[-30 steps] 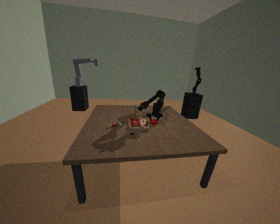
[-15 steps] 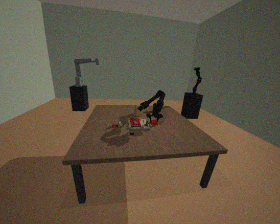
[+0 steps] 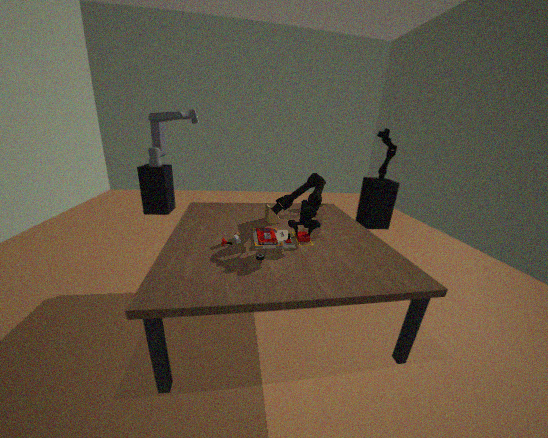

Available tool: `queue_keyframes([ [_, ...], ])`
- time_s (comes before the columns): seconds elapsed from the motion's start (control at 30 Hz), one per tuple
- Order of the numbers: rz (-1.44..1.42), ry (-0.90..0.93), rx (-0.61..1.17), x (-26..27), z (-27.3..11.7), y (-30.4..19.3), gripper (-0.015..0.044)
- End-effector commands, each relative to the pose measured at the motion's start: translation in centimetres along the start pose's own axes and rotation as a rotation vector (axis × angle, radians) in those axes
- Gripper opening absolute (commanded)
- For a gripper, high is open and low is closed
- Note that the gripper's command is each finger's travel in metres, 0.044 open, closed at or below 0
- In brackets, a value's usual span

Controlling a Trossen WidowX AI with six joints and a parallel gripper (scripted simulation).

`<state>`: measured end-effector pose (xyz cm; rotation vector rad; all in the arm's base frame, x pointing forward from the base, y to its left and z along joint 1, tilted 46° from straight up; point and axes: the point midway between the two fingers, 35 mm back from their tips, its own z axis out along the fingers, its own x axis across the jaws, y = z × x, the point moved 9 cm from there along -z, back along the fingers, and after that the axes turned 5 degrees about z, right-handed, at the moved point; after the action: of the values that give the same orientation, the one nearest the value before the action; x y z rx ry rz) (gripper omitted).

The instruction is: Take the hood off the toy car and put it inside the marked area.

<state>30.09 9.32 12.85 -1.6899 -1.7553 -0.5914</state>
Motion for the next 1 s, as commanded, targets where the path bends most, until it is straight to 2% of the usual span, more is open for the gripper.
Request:
queue_keyframes([
  [0.0, -0.001, 0.000, 0.000, 0.0, 0.0, 0.0, 0.0131],
  [0.4, -0.001, 0.000, 0.000, 0.0, -0.2, 0.0, 0.0440],
  [0.67, 0.001, 0.005, 0.010, -0.2, -6.9, 0.3, 0.0440],
  [0.97, 0.001, 0.005, 0.011, -0.2, -7.2, 0.2, 0.0440],
])
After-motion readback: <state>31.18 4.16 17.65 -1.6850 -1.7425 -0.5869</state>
